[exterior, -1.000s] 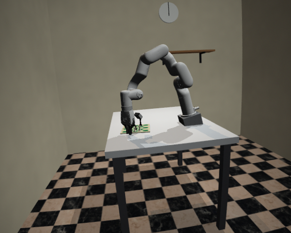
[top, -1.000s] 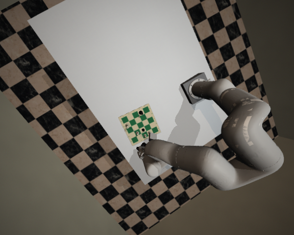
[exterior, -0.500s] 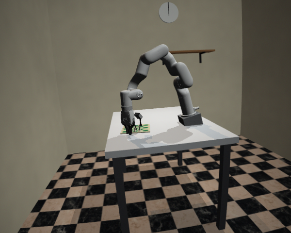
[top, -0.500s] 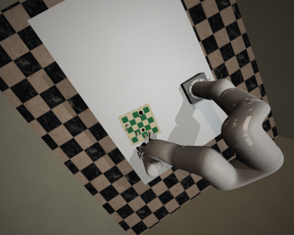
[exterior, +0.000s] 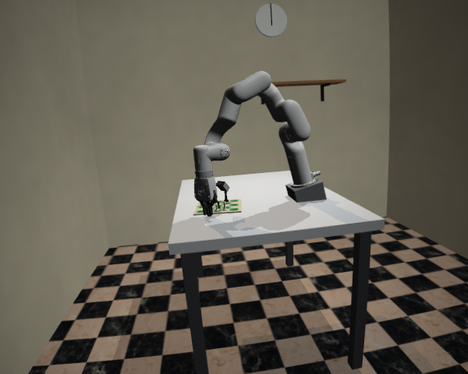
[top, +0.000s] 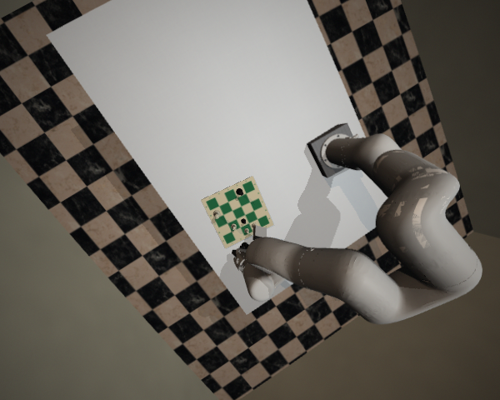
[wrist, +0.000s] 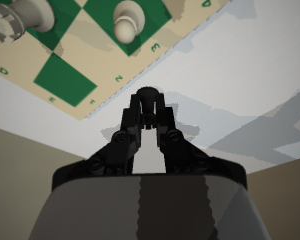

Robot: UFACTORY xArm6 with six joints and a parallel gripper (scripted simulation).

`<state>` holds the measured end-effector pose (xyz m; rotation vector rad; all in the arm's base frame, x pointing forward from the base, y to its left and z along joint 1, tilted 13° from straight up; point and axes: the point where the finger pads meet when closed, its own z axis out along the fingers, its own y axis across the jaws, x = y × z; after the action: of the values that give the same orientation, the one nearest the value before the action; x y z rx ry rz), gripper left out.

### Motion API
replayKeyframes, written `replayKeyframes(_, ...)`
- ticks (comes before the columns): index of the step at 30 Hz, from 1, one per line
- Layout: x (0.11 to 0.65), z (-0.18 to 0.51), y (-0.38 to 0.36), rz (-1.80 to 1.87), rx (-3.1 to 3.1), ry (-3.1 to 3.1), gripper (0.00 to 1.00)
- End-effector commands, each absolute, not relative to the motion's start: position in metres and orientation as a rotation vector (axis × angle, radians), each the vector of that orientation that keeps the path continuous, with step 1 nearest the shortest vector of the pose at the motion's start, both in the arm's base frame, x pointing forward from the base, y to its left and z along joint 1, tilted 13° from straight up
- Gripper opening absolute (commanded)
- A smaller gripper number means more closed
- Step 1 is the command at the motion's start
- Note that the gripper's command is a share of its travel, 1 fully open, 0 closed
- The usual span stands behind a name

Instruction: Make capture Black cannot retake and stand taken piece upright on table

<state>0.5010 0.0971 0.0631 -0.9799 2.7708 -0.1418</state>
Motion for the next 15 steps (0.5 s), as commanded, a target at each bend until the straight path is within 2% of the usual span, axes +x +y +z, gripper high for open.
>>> replayKeyframes(1,0.5020,0.0648,0.0976,-0.142,-0.979,2.767,0.22)
replayKeyframes(5,0.5020,0.0648,0.0976,-0.142,-0.979,2.767,0.22)
replayKeyframes(6,0.5020,0.0648,0.0976,-0.142,-0.979,2.767,0.30)
replayKeyframes(8,0.5020,0.0648,0.0976,-0.142,-0.979,2.767,0.30)
replayKeyframes(9,0.5020,0.0648,0.0976,-0.142,-0.979,2.767,0.37)
replayKeyframes(15,0.5020,0.0648,0.0976,-0.142,-0.979,2.767,0.37)
